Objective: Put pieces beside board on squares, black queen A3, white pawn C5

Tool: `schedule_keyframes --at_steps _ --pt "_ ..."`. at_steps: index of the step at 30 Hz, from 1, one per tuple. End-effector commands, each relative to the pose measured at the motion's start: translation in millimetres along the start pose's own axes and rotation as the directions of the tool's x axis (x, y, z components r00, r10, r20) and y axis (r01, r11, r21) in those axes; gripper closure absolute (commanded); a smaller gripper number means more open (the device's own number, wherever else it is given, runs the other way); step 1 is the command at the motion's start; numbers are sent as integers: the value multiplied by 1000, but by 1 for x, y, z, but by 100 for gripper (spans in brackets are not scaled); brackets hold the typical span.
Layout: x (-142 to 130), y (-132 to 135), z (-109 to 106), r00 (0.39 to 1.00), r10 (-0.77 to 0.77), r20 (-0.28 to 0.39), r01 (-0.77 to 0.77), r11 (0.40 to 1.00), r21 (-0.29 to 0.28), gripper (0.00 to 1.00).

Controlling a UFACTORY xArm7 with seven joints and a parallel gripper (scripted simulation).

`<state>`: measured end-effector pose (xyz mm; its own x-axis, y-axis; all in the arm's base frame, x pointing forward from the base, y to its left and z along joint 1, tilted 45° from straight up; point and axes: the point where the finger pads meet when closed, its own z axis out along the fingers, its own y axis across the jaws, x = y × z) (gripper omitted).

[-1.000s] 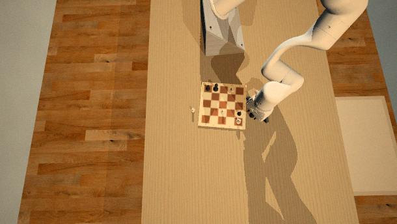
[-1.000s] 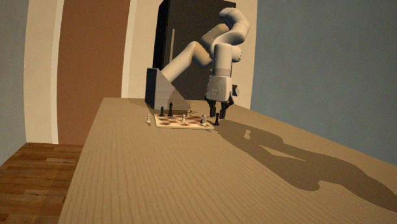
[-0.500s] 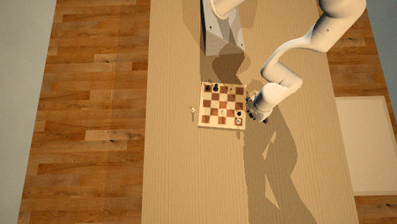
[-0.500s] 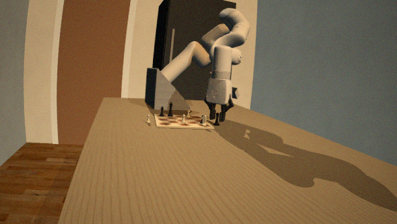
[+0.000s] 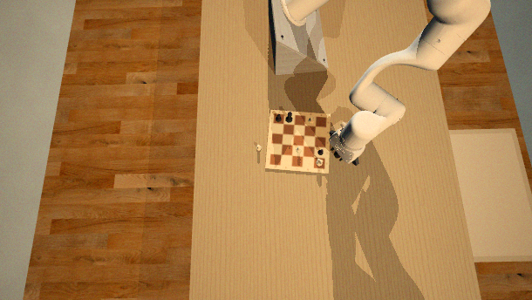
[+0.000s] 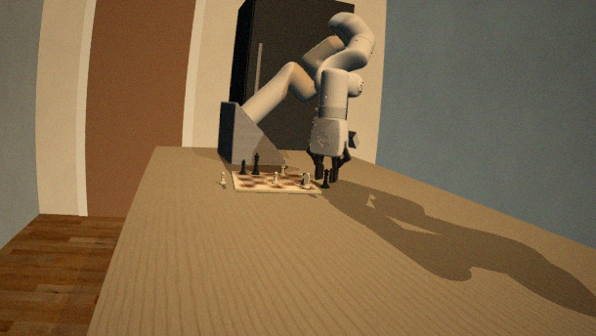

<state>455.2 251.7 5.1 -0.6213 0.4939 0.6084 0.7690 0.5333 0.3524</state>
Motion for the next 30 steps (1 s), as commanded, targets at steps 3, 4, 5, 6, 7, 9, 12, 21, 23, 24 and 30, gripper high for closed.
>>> schedule_keyframes --at_steps 3,4,5,6,7,9,12,21,23,24,30 --pt "-2 1 -2 1000 0 4 0 1000 -3 58" --pt "-2 1 -2 1000 0 4 0 1000 -3 58" --pt "-2 1 -2 1000 0 4 0 1000 -3 58" --pt "-2 1 -2 1000 0 4 0 1000 -3 58" --pt "-2 1 -2 1000 0 4 0 1000 -3 58" --pt "-2 1 -2 1000 0 4 0 1000 -3 58" --pt "-2 1 -2 1000 0 4 0 1000 -3 100" --pt "-2 1 -2 1000 0 4 0 1000 -3 100" --pt "-2 1 -2 1000 0 4 0 1000 -3 100" --pt "-2 1 -2 1000 0 4 0 1000 -3 100" --pt "-2 1 -2 1000 0 4 0 1000 -3 100"
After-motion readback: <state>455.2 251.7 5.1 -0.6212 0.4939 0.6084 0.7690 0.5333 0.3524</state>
